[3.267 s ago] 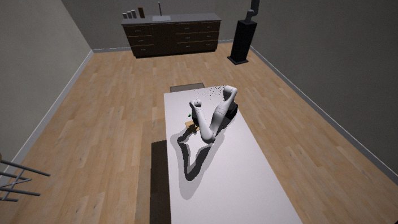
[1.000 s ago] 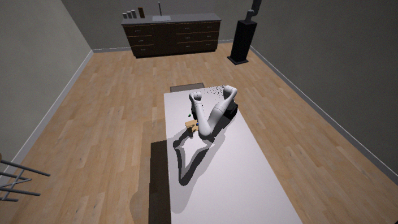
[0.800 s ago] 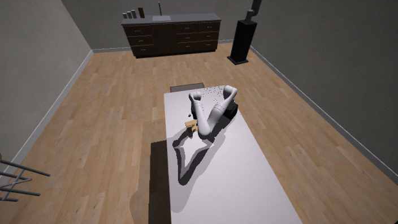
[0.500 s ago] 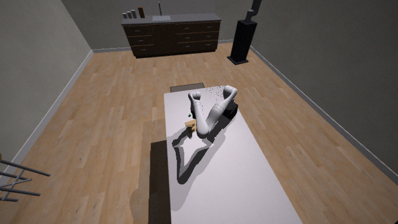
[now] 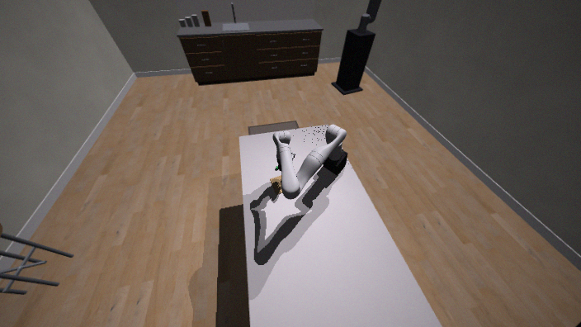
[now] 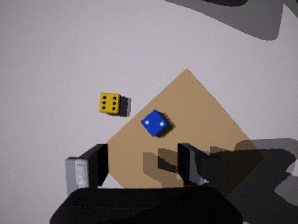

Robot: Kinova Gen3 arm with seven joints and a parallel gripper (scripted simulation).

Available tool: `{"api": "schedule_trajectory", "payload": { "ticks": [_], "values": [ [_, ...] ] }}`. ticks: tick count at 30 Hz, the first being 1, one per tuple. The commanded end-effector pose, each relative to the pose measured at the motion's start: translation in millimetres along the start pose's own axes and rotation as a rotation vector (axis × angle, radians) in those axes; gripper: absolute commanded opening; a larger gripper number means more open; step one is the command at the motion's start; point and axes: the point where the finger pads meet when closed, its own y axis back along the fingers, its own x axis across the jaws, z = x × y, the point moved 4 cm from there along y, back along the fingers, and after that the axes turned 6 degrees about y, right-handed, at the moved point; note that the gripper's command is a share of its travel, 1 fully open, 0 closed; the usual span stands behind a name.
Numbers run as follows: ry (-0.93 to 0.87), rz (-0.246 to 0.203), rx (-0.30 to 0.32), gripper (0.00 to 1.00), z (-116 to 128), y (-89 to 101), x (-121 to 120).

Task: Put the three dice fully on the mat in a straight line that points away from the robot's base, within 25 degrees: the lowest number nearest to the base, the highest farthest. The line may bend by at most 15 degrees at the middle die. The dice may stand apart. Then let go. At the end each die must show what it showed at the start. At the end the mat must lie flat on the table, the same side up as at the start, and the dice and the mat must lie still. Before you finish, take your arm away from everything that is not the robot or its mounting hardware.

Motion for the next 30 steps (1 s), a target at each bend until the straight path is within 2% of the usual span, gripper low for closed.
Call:
{"api": "schedule_trajectory", "payload": {
  "ticks": [1, 8, 10, 25, 27, 30],
  "values": [
    [-0.089, -0.002, -0.004, 1.0, 7, 0.4, -6],
    [-0.367, -0.002, -0.003, 1.0, 20, -1.7, -14],
    [-0.367, -0.002, -0.003, 1.0, 20, -1.7, -14],
    [-0.971, 0.001, -0.003, 1.0, 52, -5.6, -37],
    [-0.971, 0.001, -0.003, 1.0, 52, -5.6, -37],
    [-1.081, 0.002, -0.003, 1.0, 59, -6.3, -43]
  ]
}}
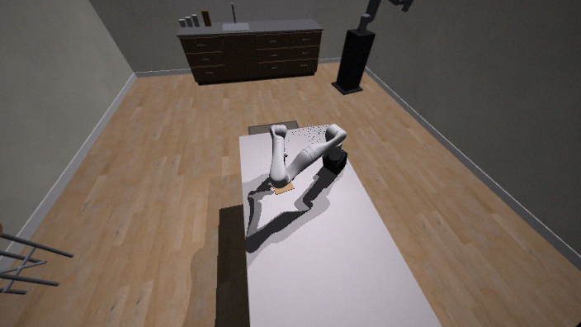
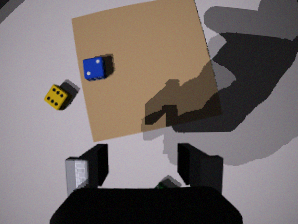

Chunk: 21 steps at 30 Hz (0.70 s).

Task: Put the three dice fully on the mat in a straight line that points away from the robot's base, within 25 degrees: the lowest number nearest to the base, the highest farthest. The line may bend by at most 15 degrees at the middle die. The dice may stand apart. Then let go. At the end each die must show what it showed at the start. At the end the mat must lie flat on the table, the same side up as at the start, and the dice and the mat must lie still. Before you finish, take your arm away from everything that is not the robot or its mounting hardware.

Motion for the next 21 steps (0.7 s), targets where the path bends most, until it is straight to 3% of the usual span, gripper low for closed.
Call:
{"api": "schedule_trajectory", "payload": {
  "ticks": [1, 12, 21],
  "values": [
    [-0.083, 0.004, -0.002, 1.0, 10, 0.8, 2],
    [-0.41, 0.007, 0.001, 1.0, 35, -0.8, 8],
    [-0.55, 0.009, 0.003, 1.0, 46, -1.5, 11]
  ]
}}
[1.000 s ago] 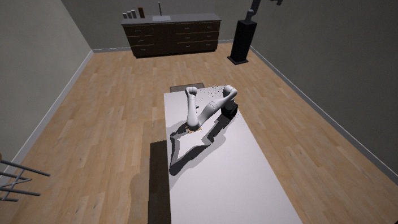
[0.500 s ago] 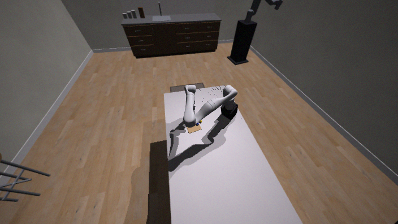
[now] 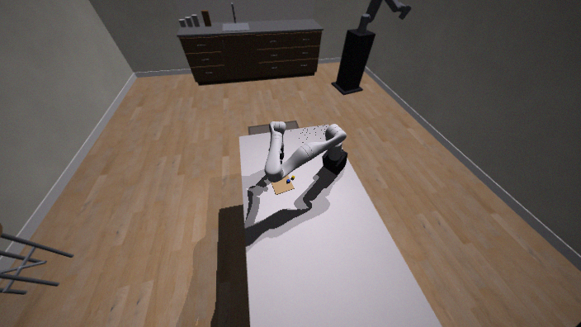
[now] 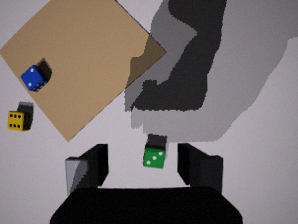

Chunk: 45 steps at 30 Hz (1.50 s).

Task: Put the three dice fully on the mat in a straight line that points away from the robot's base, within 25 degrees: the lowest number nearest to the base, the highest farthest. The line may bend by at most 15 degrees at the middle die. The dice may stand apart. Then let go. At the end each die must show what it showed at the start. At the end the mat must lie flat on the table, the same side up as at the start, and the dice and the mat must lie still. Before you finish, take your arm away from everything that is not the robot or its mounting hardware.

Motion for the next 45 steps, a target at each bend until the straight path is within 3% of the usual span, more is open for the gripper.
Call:
{"api": "schedule_trajectory", "payload": {
  "ticks": [1, 23, 24, 45],
  "values": [
    [-0.04, 0.004, 0.0, 1.0, 5.3, 1.0, 3.4],
    [-0.151, 0.005, 0.002, 1.0, 12.6, 0.6, 9.2],
    [-0.151, 0.005, 0.002, 0.7, 12.6, 0.6, 9.2],
    [-0.151, 0.005, 0.002, 0.7, 12.6, 0.6, 9.2]
  ]
}}
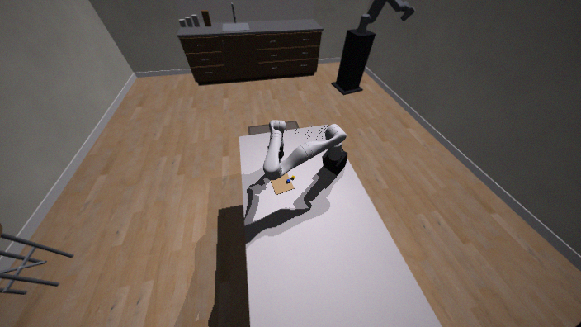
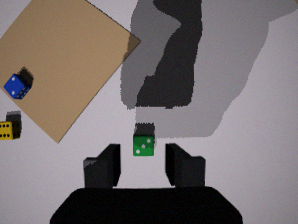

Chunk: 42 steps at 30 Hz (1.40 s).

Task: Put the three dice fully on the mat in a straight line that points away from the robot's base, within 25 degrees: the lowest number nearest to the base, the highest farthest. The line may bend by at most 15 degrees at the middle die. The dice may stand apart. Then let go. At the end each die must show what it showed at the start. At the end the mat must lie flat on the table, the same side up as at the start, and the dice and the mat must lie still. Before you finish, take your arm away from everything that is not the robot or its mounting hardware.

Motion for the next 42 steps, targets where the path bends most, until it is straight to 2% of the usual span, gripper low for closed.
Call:
{"api": "schedule_trajectory", "payload": {
  "ticks": [1, 24, 42],
  "values": [
    [0.0, 0.001, 0.0, 0.7, 0, 0.6, 0],
    [0.0, 0.001, 0.0, 0.7, 0, -1.3, 0],
    [0.0, 0.001, 0.0, 0.7, -1, -18.8, 1]
  ]
}}
